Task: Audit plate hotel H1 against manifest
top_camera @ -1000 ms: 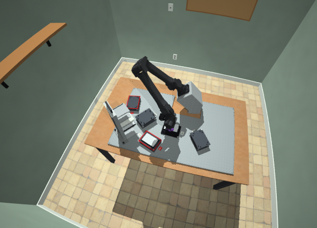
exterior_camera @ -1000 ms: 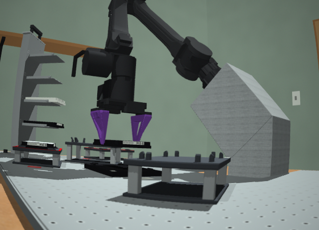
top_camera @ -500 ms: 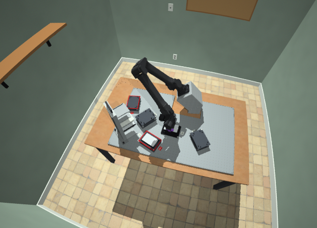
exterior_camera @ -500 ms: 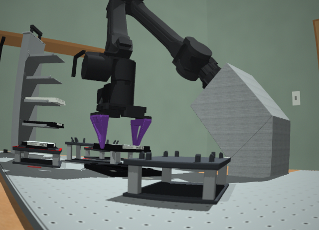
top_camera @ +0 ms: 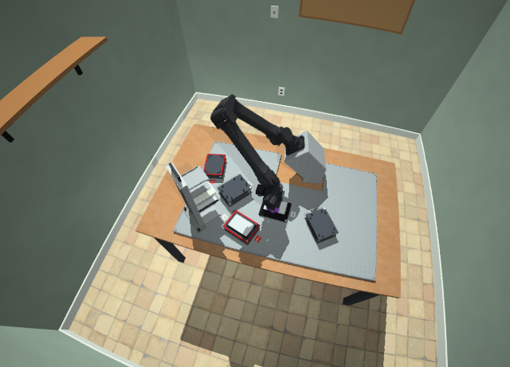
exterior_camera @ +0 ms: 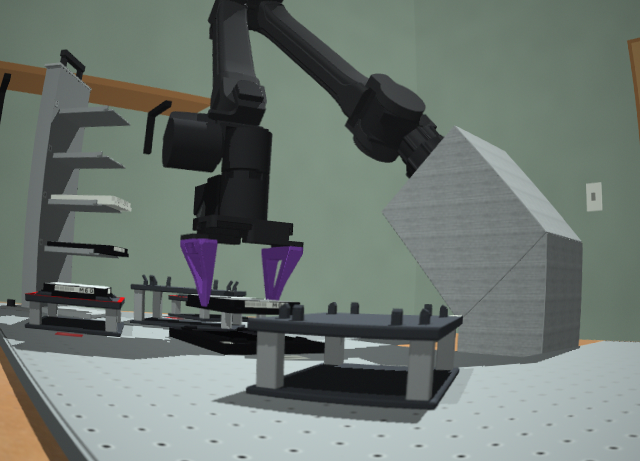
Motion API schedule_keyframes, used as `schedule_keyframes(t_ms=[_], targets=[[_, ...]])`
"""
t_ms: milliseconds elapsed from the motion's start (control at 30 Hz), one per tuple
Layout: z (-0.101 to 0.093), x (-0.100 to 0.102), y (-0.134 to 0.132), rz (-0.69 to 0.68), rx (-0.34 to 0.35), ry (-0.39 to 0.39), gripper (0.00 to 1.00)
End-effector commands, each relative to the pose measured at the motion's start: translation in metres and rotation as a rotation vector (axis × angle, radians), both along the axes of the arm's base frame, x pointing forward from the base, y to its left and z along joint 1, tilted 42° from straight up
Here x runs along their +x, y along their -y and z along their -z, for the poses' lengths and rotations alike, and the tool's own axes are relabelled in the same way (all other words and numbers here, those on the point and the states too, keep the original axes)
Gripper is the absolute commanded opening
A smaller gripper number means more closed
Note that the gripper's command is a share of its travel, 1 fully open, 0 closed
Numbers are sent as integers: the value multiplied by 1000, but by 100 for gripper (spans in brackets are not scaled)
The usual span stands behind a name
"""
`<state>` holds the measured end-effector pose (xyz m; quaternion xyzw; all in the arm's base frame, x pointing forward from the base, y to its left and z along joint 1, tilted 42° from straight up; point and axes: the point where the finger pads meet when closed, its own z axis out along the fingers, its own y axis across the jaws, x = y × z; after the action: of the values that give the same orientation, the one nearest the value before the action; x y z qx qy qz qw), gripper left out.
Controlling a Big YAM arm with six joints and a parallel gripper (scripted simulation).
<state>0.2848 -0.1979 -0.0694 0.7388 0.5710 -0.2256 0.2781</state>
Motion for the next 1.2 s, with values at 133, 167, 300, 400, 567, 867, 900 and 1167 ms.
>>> schedule_keyframes(t_ms=[133,167,300,400,567,867,900,1167], targets=[[6,-8,3,-6,3,-18,86],[7,-8,3,-6,3,-18,86],[9,-6,4,-9,3,-17,86],[10,-6,7,-6,2,-15,86],[8,3,2,-31,-1,-5,86],[14,3,11,-18,-1,-5,86],[14,3,12,-14,-1,-5,86],[16,8,10,-34,-2,-3,86]])
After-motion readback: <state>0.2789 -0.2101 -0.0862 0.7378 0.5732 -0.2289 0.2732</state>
